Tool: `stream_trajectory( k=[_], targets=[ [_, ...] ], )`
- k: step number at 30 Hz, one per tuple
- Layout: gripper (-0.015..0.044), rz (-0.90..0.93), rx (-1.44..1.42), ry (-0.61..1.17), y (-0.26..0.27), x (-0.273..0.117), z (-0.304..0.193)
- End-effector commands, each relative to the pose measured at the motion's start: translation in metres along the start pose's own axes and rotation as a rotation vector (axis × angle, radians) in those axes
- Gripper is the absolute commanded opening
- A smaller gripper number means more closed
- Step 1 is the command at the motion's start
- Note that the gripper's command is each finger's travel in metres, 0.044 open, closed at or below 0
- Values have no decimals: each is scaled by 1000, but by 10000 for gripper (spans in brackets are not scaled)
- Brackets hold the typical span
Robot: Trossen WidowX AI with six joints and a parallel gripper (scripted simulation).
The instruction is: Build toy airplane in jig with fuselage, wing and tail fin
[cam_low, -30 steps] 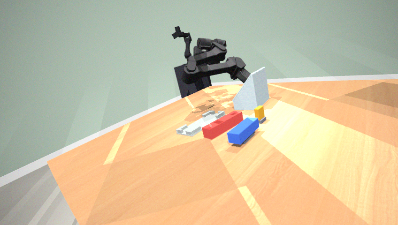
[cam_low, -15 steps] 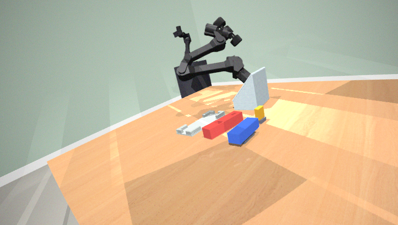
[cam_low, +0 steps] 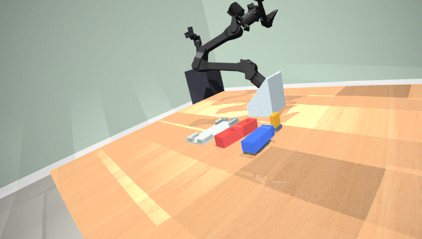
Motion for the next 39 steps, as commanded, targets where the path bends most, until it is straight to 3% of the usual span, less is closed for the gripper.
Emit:
stream_trajectory(
  k=[1,9,19,29,39],
  targets=[
    [440,-153,192,191,-35,-1,-32],
    [440,-517,603,550,-96,-33,-109],
    [440,-1007,1080,932,-135,-118,-196],
    [440,-1574,1533,1284,-129,-230,-253],
    [440,-2236,1848,1712,-79,-351,-275]
  ],
)
Point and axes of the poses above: the point midway between the two fingers, 35 mm back from their tips, its own x axis out along the fingers, its own y axis across the jaws, z = x × y, the point moved 7 cm from there along -x, back along the fingers, and after that the axes turned 6 degrees about x, right-handed, at the moved point
